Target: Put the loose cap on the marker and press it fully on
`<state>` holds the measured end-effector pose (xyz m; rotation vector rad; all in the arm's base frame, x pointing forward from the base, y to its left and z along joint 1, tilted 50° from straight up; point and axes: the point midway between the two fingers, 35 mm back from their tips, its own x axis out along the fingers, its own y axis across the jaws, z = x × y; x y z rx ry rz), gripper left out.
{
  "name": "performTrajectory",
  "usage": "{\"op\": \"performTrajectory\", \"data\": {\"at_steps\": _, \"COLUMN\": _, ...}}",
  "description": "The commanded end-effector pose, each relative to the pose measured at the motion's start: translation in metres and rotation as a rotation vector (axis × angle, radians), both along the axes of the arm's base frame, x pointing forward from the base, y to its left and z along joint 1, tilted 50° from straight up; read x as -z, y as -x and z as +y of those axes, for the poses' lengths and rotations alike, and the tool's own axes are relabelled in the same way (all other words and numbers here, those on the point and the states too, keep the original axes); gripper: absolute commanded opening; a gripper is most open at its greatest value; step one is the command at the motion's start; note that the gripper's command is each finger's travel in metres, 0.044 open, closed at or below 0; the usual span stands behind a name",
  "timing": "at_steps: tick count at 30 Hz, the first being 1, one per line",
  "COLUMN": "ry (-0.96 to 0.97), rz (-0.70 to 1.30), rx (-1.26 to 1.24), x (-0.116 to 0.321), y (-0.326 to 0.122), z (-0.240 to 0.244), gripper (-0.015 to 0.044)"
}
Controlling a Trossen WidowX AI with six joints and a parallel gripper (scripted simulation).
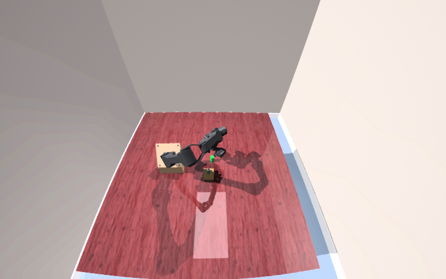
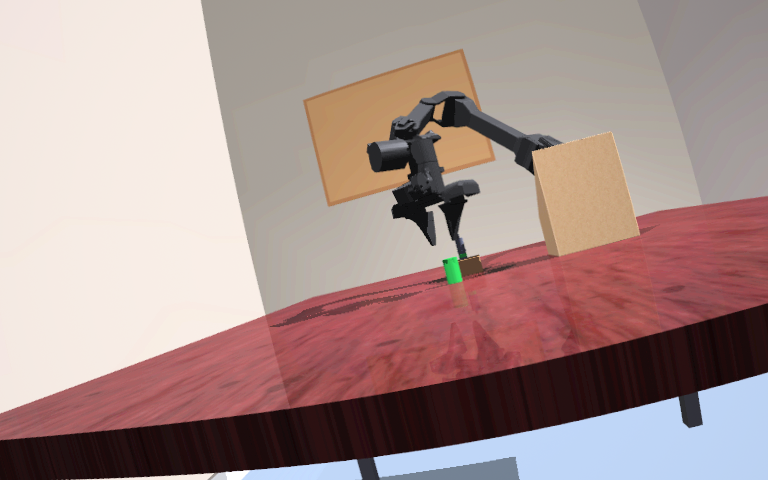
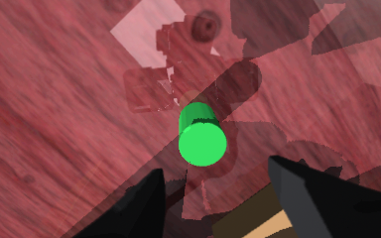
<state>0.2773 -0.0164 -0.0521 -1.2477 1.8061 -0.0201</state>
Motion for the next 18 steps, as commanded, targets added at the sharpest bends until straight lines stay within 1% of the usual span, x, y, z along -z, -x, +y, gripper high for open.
{"op": "performTrajectory", "data": {"at_steps": 1, "ry": 0.007, "rz": 0.012, "rx": -0.006, "x": 0.01, "y": 0.003, "z": -0.01, "gripper": 0.0245}}
{"op": "performTrajectory", "data": {"at_steps": 18, "ry": 0.007, "rz": 0.012, "rx": -0.006, "x": 0.025, "y": 0.004, "z": -0.026, "gripper": 0.0245}}
